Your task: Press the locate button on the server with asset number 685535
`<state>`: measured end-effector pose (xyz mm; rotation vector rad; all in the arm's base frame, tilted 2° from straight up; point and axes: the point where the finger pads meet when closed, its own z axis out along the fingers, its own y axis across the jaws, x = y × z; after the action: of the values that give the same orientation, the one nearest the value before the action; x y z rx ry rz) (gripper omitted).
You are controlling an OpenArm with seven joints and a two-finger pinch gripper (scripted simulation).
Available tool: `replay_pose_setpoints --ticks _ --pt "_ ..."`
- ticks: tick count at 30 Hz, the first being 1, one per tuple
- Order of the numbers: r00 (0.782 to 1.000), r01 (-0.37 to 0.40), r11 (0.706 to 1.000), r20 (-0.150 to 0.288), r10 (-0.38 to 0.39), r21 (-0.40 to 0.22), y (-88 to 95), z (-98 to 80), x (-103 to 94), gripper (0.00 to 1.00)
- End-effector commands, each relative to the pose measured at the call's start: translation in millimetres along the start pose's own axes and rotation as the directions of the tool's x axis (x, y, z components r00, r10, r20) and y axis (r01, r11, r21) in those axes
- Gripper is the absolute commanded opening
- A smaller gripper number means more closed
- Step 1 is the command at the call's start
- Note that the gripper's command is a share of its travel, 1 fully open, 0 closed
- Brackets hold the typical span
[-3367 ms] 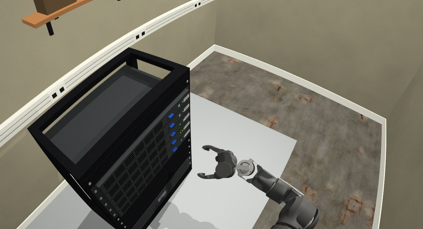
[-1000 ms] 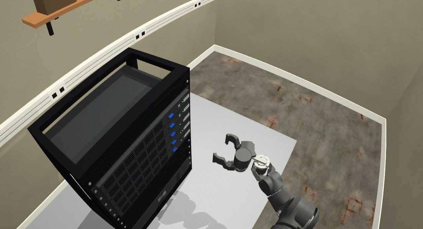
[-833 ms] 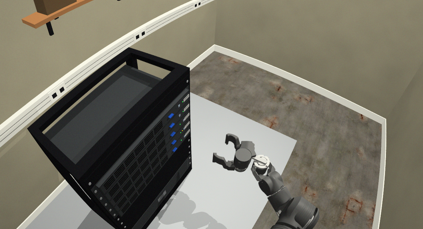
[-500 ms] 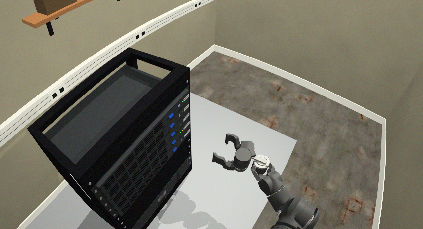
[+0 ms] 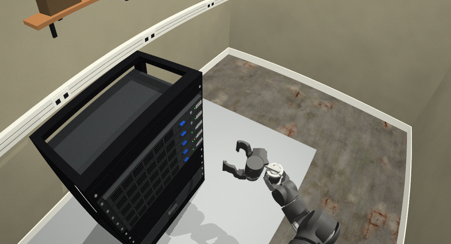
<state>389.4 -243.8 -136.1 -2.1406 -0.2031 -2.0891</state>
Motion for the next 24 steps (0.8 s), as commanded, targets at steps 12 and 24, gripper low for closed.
replay_pose_setpoints --ticks 12,24 --pt "1.0 0.001 1.0 -0.001 -0.001 -0.005 0.3 25.6 -0.3 0.6" --pt "1.0 0.001 1.0 -0.001 -0.001 -0.005 0.4 40.8 -0.3 0.6"
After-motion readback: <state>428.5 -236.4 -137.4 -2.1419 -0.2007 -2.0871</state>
